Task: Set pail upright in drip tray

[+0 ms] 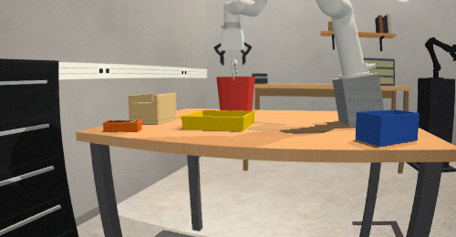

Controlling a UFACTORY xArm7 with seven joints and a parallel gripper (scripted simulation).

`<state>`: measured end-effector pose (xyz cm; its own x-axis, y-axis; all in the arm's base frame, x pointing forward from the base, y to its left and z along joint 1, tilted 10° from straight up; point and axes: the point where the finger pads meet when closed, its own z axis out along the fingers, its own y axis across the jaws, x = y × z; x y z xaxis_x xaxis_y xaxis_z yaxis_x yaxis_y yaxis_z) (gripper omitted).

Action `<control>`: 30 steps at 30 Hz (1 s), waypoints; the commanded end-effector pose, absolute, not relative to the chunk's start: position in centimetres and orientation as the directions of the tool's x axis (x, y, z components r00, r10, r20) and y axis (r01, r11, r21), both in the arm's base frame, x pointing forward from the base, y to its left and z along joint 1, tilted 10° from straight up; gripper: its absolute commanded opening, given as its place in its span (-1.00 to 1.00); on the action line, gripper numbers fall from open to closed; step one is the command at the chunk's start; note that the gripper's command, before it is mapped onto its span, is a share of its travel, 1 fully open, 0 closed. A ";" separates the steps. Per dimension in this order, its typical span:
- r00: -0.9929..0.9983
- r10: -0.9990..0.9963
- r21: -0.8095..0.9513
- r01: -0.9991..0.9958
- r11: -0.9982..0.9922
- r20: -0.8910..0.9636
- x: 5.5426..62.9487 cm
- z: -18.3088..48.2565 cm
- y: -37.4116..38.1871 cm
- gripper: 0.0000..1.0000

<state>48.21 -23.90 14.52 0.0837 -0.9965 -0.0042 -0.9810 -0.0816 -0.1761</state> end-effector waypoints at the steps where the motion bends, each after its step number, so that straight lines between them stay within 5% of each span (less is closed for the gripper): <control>1: 0.083 -0.997 -0.180 -0.980 -0.081 -0.001 48.3 14.7 -24.0 1.00; 7: 0.083 -0.997 -0.180 -0.980 -0.081 -0.001 48.3 14.7 -24.0 1.00; 8: 0.083 -0.997 -0.180 -0.980 -0.081 -0.001 48.3 14.7 -24.0 -1.00; 30: 0.083 -0.997 -0.180 -0.980 -0.081 -0.001 48.3 14.7 -24.0 -1.00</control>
